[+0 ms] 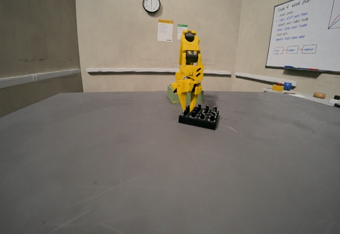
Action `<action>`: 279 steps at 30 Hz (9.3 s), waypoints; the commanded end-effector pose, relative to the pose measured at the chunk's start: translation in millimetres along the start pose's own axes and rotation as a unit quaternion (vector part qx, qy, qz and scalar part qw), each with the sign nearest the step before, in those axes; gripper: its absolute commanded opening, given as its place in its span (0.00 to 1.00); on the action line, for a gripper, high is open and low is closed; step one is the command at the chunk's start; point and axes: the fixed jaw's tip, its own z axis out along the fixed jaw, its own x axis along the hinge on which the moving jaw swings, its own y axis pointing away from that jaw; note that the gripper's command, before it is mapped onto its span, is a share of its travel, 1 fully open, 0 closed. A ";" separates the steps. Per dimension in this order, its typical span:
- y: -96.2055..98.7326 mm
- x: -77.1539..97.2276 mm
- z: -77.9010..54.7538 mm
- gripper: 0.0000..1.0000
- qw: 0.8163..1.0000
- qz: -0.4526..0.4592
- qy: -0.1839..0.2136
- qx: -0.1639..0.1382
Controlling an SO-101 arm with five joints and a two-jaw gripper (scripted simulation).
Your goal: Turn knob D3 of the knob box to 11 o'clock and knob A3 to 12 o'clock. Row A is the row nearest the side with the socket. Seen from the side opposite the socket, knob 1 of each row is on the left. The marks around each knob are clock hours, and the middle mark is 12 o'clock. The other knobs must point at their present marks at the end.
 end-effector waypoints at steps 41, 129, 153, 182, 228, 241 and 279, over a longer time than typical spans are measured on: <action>-6.0 -3.7 3.8 0.01 1.000 -0.002 -0.012 0.006; -10.4 -9.3 3.6 0.01 0.784 0.621 -0.013 -0.003; -11.6 -9.4 3.6 0.01 0.713 0.701 -0.013 -0.004; -12.1 -11.5 3.6 0.06 0.713 0.701 -0.013 -0.004; -11.6 -11.0 -26.4 0.08 0.713 0.701 -0.013 -0.004; -11.7 -11.4 -34.3 0.08 0.713 0.701 -0.013 -0.004; -31.7 -59.4 -40.7 0.08 0.713 0.701 -0.013 -0.004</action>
